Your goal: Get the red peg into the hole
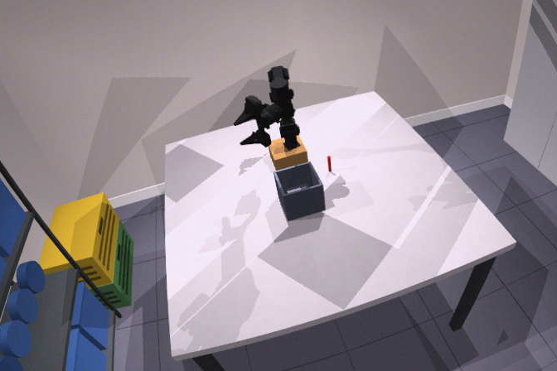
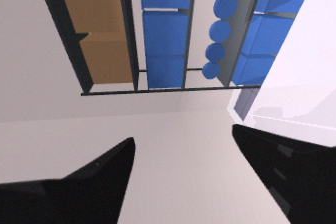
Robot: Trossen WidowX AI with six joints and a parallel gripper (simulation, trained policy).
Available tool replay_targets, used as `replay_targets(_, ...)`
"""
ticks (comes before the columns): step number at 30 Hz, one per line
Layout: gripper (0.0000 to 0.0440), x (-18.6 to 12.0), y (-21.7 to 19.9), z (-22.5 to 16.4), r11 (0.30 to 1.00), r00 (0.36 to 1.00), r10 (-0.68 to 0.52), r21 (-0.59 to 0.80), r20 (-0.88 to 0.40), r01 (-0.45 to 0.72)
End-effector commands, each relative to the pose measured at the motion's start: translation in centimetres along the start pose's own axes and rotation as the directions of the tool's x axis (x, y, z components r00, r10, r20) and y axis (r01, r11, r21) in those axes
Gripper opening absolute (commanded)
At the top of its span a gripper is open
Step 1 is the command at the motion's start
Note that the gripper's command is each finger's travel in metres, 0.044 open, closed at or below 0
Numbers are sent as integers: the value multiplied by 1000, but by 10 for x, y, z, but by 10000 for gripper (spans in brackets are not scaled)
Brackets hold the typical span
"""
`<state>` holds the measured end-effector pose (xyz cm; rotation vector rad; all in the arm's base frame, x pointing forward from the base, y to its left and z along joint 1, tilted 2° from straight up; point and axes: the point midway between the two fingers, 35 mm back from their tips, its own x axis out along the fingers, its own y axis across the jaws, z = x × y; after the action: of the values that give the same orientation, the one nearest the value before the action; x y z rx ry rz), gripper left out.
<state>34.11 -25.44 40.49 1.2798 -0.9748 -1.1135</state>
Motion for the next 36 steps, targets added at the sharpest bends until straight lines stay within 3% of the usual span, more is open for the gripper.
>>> replay_targets(1, 421, -1, 0, -2, 1000, 1000, -5, -8, -13, 5)
replay_targets(2, 440, -3, -1, -4, 1000, 1000, -11, -17, -29, 10)
replay_targets(9, 440, -30, -9, -32, 998, 980, -56, -36, -192, 50)
replay_targets(17, 440, -79, -16, -63, 994, 905, -100, 3, -413, 111)
replay_targets(26, 440, -142, -37, -86, 976, 761, -187, -31, -621, 215)
replay_targets(36, 440, -213, -83, -97, 924, 547, -357, -201, -757, 326)
